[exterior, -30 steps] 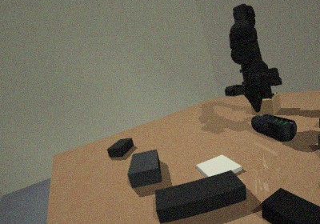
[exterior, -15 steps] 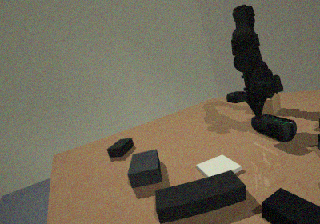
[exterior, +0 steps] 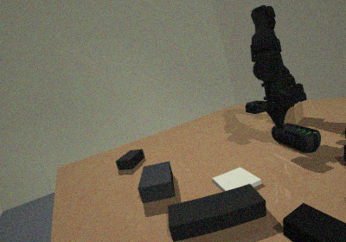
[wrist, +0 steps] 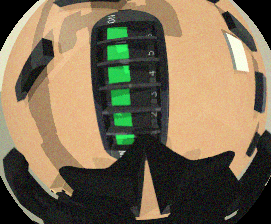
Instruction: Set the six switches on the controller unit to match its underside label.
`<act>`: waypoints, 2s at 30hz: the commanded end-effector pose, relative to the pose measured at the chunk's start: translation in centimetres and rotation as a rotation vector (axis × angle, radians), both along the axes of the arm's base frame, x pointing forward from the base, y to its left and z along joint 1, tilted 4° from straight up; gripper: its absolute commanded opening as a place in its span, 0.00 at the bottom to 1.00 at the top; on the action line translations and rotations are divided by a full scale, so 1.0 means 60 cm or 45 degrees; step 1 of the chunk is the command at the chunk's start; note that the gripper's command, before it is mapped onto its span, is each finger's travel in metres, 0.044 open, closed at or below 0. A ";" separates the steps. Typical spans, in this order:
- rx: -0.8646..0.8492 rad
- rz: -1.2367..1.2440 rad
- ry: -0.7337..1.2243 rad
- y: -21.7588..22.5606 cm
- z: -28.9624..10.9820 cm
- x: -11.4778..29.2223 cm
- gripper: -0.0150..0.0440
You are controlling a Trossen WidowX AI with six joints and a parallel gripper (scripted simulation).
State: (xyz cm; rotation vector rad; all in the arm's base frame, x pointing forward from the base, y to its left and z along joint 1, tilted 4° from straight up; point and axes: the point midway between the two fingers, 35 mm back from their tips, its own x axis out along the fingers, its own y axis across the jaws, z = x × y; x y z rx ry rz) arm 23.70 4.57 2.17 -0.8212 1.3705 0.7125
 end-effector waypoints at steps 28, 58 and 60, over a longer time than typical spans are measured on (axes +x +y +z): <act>-0.001 -0.011 0.001 0.030 0.056 0.014 0.25; -0.001 -0.011 0.001 0.027 -0.001 0.018 0.25; -0.001 -0.011 0.001 0.027 -0.001 0.018 0.25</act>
